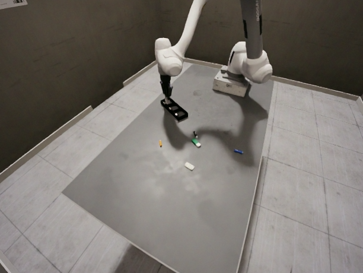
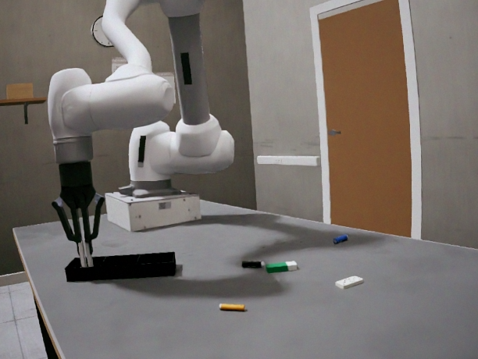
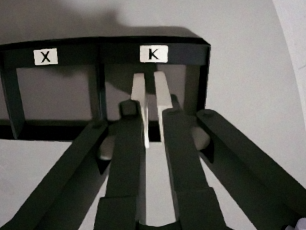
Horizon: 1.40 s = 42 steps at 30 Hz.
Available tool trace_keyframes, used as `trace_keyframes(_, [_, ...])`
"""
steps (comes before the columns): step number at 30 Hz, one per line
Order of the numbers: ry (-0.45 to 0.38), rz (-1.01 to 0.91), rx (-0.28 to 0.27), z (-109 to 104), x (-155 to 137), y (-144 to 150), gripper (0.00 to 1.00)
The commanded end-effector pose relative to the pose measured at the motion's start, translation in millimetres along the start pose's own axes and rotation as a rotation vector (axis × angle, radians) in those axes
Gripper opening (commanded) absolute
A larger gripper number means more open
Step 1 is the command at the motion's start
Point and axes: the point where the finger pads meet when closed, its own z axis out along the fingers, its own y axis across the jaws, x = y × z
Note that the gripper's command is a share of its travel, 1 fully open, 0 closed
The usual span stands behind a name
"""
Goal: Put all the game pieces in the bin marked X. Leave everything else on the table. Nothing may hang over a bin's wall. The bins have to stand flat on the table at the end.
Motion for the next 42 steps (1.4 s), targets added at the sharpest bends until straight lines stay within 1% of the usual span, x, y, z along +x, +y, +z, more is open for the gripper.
trace_keyframes(1, [0.001, 0.0, 0.0, -1, 1, 0, 0.15])
trace_keyframes(9, [0.001, 0.0, 0.0, -1, 1, 0, 0.15])
trace_keyframes(18, [0.001, 0.0, 0.0, -13, 0, 0, 0.15])
trace_keyframes(20, [0.001, 0.0, 0.0, -13, 0, 0, 0.15])
trace_keyframes(31, [0.001, 0.0, 0.0, -27, 0, 0, 0.15])
trace_keyframes(35, [0.001, 0.0, 0.0, -43, 0, 0, 0.15])
trace_keyframes(39, [0.001, 0.0, 0.0, -46, 0, 0, 0.15])
trace_keyframes(42, [0.001, 0.0, 0.0, -46, 2, -15, 0.15])
